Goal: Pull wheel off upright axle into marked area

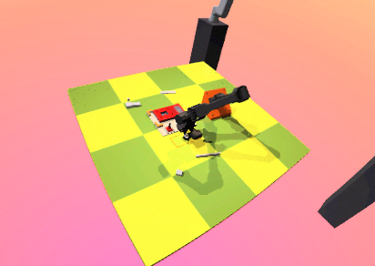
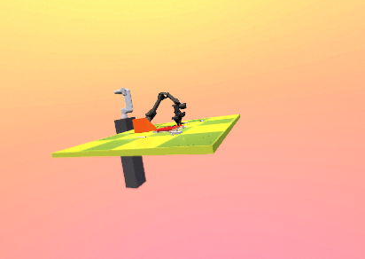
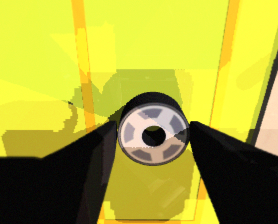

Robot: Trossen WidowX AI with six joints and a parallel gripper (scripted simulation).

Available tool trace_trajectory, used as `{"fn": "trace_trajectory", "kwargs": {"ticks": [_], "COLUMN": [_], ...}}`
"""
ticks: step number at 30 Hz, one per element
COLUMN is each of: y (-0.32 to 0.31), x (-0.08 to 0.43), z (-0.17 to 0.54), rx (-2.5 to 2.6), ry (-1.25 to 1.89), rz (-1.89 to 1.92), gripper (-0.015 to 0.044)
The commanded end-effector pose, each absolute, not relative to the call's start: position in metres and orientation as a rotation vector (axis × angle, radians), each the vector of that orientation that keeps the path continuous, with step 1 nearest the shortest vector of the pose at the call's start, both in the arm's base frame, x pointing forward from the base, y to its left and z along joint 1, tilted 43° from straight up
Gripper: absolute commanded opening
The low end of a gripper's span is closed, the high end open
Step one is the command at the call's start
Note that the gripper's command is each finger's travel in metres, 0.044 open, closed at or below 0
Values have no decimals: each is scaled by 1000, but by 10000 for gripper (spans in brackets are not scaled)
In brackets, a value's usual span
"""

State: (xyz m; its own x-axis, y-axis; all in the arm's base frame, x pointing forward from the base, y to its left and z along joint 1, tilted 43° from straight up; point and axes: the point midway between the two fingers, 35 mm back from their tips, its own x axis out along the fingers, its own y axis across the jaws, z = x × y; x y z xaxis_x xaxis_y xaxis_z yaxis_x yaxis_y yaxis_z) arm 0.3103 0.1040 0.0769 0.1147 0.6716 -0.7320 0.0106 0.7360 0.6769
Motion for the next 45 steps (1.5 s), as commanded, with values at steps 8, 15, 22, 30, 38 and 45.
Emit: {"fn": "trace_trajectory", "kwargs": {"ticks": [8, 15, 22, 30, 38, 45], "y": [64, 37, 12, 12, 12, 12], "x": [304, 272, 219, 219, 219, 219], "z": [120, 117, 122, 122, 122, 122], "rx": [608, 600, 608, 608, 608, 608], "ry": [1393, 1394, 1401, 1401, 1401, 1401], "rz": [527, 510, 522, 522, 522, 522], "gripper": [300, 405, 440, 440, 440, 440]}}
